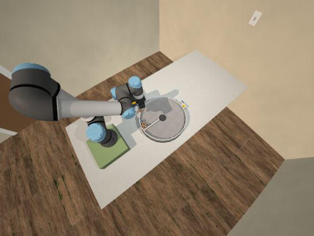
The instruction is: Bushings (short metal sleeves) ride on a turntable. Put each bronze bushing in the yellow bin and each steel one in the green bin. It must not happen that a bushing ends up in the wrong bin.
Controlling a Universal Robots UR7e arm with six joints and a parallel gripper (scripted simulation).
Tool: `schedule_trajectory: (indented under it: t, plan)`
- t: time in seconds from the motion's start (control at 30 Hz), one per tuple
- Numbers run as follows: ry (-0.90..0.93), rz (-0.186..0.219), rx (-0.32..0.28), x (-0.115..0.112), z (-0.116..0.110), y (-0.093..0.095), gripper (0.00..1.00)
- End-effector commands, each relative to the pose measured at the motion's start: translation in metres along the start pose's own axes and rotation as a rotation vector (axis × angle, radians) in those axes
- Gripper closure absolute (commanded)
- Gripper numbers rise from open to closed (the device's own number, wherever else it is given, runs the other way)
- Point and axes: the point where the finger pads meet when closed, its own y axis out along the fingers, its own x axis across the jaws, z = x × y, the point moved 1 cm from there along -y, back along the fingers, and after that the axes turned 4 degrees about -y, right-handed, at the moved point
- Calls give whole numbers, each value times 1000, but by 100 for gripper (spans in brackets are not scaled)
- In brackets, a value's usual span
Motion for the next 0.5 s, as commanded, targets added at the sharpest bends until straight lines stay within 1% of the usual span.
schedule_trajectory:
  t: [0.0, 0.13, 0.3, 0.4, 0.47]
  plan:
    - [2, 4, -1, 26, 5, -1, 100]
    - [2, 4, -1, 26, 5, -1, 100]
    - [2, 4, -1, 75, 17, -1, 100]
    - [2, 4, -1, 75, 17, -1, 100]
    - [2, 4, -1, 95, 22, -1, 100]
